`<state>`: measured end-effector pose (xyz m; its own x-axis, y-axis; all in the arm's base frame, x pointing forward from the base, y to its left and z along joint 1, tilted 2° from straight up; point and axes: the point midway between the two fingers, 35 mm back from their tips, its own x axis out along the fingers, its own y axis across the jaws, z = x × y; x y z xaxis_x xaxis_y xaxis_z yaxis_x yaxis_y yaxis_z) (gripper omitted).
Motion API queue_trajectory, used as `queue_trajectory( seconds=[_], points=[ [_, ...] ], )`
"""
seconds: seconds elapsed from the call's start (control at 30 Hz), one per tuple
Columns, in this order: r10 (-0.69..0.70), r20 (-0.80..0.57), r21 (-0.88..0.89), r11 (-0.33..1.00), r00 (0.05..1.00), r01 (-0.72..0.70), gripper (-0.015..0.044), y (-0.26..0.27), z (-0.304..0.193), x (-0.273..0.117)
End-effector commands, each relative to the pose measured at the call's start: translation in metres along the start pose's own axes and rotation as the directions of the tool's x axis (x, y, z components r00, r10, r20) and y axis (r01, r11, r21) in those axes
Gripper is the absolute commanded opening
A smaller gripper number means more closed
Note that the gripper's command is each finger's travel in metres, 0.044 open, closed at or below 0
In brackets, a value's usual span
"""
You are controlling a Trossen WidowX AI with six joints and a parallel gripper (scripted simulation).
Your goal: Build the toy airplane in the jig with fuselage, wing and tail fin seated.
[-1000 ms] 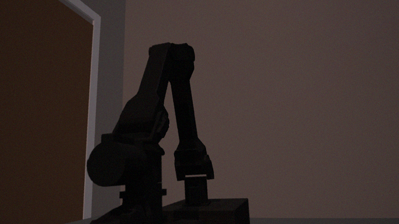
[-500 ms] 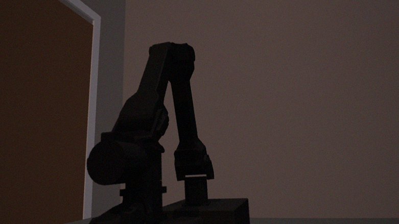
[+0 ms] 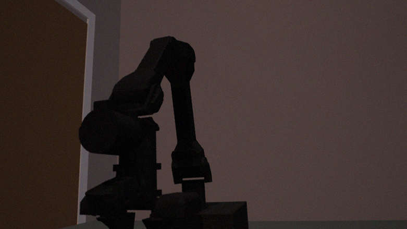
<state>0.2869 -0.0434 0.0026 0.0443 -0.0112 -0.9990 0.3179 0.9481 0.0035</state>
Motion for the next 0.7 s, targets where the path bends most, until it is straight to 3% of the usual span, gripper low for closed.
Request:
queue_trajectory(
  seconds=[0.0, 0.67],
  points=[
    [-0.001, 0.013, -0.004, 1.000, 1.000, 0.001, 0.0000, 0.000, 0.003, -0.016],
    [-0.001, 0.013, -0.004, 1.000, 1.000, 0.001, 0.0000, -0.001, -0.005, -0.079]
  ],
)
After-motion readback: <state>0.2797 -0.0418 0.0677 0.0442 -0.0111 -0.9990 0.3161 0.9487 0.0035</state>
